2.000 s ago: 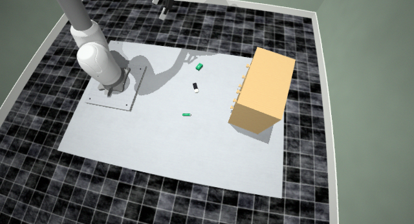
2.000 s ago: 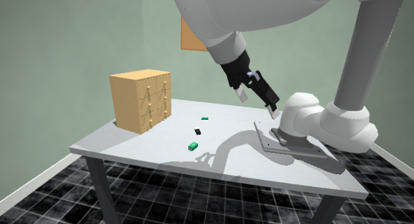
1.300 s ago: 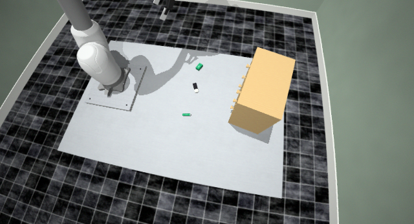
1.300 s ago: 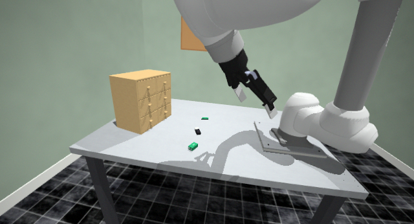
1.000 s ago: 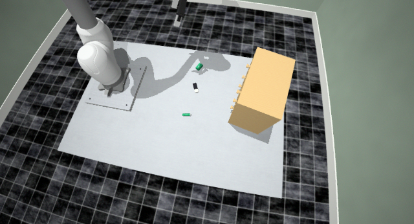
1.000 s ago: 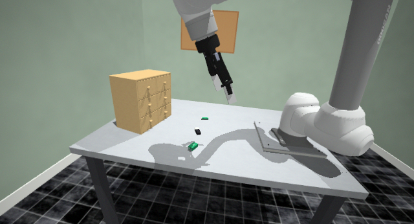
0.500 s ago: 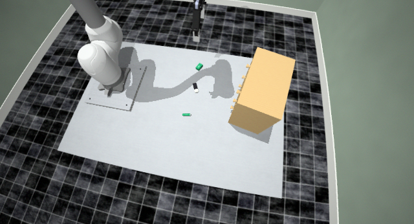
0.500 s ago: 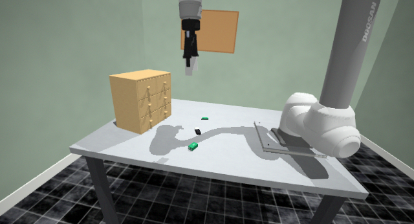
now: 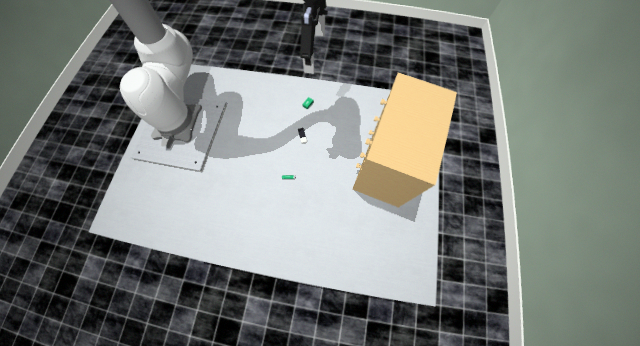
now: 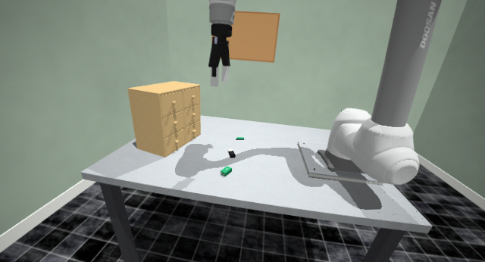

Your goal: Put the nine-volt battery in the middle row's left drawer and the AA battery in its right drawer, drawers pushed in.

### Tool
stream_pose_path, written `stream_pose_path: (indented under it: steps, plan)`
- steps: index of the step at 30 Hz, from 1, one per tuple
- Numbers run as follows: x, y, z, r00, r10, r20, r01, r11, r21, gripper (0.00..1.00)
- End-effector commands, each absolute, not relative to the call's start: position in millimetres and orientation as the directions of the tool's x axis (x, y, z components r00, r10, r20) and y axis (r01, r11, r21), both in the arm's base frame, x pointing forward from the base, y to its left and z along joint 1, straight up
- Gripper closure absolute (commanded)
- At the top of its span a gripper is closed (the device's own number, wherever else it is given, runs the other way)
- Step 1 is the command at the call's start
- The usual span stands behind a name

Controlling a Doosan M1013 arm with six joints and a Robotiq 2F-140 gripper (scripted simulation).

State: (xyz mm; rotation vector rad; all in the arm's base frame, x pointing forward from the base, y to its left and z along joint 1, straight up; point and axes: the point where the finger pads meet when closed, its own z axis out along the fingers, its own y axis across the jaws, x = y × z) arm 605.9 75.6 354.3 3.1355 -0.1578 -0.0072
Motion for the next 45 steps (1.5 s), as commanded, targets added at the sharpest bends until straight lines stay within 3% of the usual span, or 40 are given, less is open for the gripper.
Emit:
stream_pose_path:
  steps: [1, 5, 25, 45]
  plan:
    - [609.0, 75.0, 301.8, 0.979, -0.204, -0.004, -0.204, -0.979, 0.003, 0.00]
    - [607.9, 74.2, 260.6, 0.959, -0.285, -0.003, -0.285, -0.959, 0.003, 0.00]
    - [613.3, 72.5, 253.7, 0.956, -0.287, 0.065, -0.287, -0.958, 0.003, 0.00]
    - [647.6, 62.0, 218.4, 0.843, -0.252, 0.475, -0.288, -0.958, 0.004, 0.00]
